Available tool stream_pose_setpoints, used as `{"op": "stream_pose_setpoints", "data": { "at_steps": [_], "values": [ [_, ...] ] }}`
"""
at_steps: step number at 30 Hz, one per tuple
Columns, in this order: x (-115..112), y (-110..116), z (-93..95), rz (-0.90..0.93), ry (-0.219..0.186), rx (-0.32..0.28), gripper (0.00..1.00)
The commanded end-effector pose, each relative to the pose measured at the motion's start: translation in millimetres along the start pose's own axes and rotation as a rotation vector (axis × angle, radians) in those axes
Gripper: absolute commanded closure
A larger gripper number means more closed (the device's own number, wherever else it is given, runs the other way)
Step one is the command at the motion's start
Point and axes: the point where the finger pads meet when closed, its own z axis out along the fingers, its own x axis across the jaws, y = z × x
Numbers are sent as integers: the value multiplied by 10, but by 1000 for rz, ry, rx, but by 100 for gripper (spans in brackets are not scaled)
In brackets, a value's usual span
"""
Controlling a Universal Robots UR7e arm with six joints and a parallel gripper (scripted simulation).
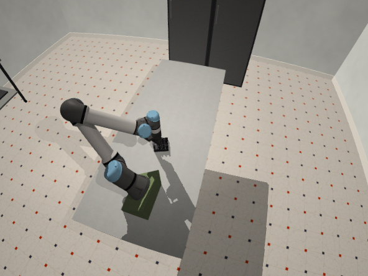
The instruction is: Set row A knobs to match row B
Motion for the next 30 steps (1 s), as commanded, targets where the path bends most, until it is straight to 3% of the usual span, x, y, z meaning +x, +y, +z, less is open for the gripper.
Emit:
{"op": "stream_pose_setpoints", "data": {
  "at_steps": [1,11,30],
  "values": [
    [-1,4,-4,-118,4,0,70],
    [-1,4,-4,-284,4,0,70],
    [-1,4,-4,-369,4,0,70]
  ]
}}
